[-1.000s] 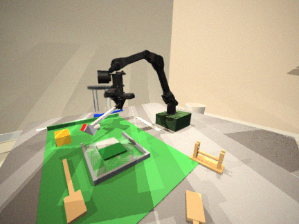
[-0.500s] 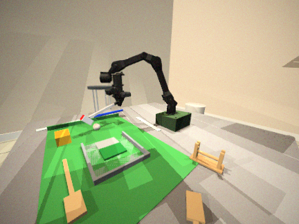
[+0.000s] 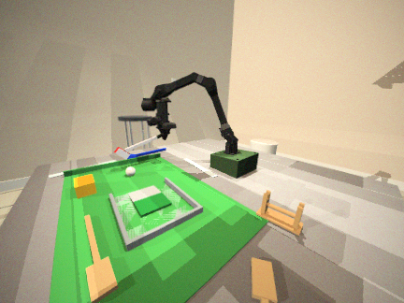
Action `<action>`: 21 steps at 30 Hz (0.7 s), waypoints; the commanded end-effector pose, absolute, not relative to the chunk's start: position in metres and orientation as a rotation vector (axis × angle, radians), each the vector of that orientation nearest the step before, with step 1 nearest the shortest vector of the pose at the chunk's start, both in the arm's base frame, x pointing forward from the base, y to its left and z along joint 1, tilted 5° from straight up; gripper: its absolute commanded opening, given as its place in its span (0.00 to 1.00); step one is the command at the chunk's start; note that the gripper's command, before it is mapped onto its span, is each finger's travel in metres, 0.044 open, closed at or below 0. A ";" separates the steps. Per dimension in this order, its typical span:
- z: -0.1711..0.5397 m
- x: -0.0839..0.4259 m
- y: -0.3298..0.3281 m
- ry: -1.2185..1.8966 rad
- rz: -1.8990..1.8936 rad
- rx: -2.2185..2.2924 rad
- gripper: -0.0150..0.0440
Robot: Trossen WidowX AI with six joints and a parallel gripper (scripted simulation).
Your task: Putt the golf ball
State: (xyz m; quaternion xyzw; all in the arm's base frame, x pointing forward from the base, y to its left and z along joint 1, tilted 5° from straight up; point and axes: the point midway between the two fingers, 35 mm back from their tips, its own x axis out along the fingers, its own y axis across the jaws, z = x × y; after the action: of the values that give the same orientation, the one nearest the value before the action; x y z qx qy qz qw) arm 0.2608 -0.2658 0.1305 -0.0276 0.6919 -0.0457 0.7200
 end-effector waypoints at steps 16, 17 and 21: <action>0.093 0.265 -0.271 1.512 -0.107 -0.059 0.25; 0.092 0.265 -0.271 1.512 -0.107 -0.059 0.25; 0.086 0.266 -0.272 1.512 -0.107 -0.059 0.25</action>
State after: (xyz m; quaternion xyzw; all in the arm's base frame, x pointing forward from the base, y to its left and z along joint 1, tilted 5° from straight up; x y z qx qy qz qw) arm 0.2648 -0.2727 0.0918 -0.0292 0.6866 -0.0519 0.7246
